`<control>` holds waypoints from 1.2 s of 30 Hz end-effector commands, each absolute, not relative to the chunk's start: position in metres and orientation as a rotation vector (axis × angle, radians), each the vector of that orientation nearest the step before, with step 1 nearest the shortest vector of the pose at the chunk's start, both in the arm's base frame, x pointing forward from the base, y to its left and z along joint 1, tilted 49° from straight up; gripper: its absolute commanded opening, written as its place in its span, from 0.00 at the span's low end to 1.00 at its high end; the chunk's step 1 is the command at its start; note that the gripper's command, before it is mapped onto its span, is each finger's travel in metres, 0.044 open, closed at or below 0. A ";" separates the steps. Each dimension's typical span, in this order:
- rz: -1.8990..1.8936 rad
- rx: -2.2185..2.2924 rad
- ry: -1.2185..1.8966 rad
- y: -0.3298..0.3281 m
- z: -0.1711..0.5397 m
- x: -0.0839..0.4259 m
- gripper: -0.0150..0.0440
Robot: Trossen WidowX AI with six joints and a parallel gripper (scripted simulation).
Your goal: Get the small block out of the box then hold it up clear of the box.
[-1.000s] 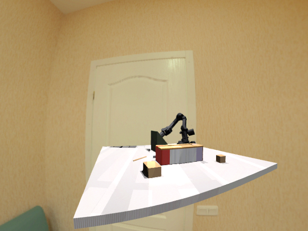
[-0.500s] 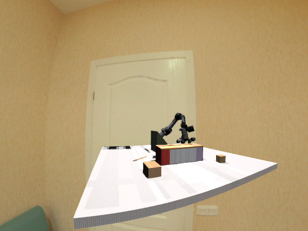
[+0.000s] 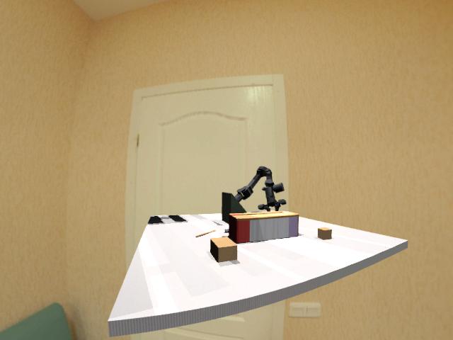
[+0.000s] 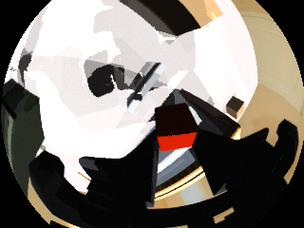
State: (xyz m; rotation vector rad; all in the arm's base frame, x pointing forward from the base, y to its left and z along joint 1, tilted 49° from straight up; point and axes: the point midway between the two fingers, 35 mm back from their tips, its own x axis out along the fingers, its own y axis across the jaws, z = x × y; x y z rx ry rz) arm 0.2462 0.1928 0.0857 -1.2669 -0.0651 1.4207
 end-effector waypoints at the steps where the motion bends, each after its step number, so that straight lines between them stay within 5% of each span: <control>1: 1.406 -1.123 0.048 0.189 0.086 0.244 0.25; 36: 1.028 0.085 0.880 0.157 0.088 0.236 0.25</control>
